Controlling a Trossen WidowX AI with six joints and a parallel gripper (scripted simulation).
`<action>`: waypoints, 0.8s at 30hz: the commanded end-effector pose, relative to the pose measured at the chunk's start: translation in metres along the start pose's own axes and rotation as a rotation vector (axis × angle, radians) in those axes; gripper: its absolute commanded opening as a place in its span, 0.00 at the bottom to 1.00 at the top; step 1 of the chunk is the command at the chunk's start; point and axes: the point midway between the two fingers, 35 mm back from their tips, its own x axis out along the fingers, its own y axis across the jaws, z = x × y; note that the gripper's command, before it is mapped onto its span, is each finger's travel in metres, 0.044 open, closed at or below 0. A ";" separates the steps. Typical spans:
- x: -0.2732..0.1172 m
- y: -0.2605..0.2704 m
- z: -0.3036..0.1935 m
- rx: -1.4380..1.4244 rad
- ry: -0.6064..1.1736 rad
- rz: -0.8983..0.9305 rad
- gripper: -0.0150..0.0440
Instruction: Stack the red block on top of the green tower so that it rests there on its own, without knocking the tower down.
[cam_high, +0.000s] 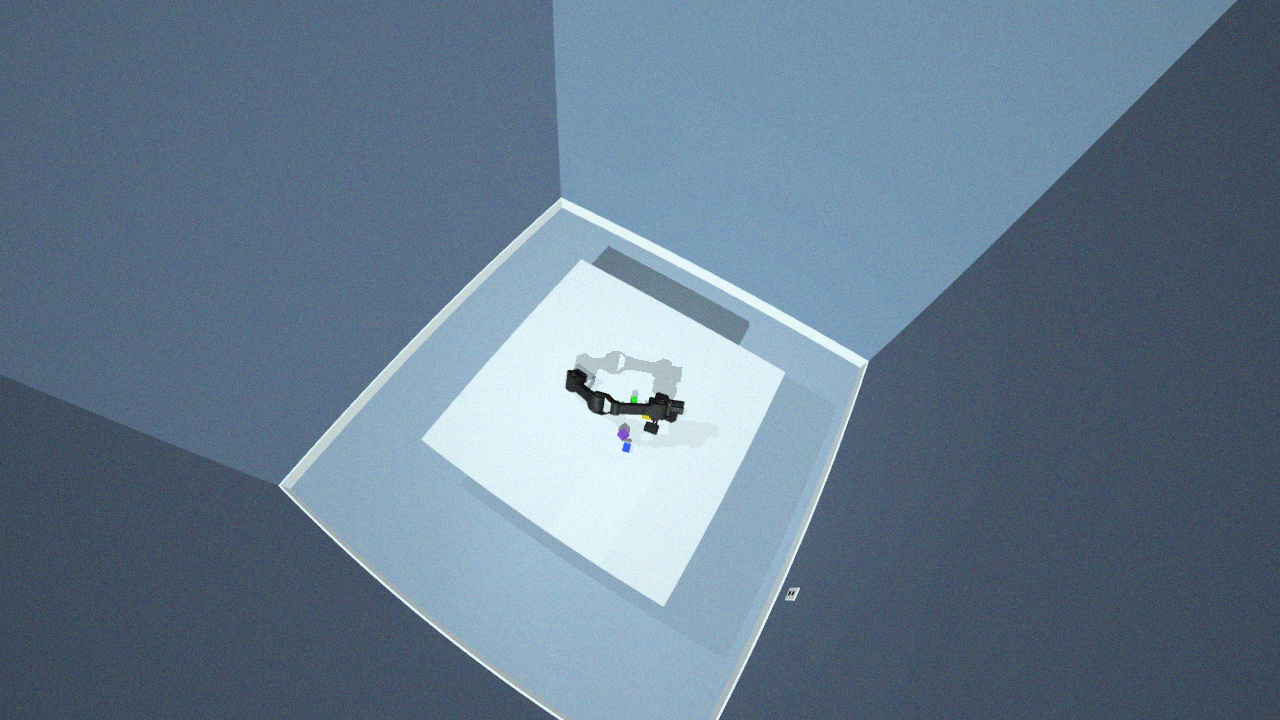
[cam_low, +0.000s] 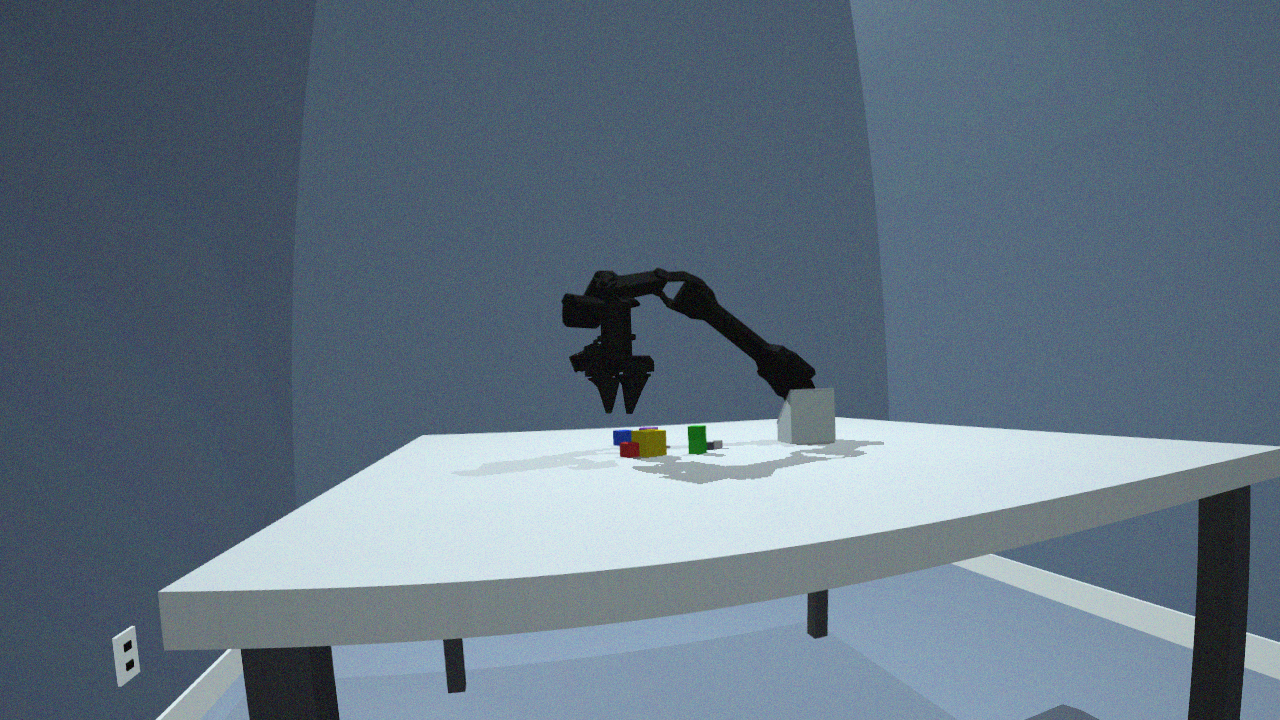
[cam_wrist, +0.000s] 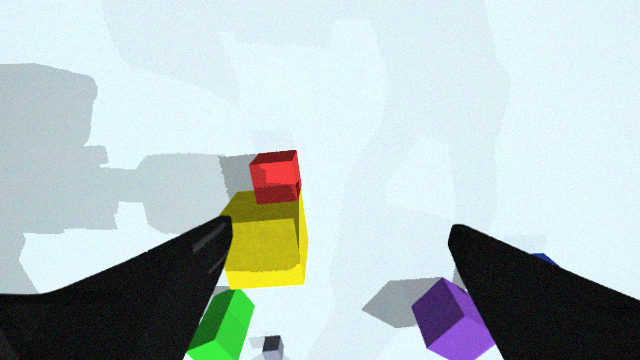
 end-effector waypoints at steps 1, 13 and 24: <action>-0.004 0.039 -0.002 -0.143 0.008 -0.017 1.00; 0.013 0.039 -0.002 -0.149 0.009 -0.019 1.00; 0.037 0.037 -0.002 -0.149 0.009 -0.020 1.00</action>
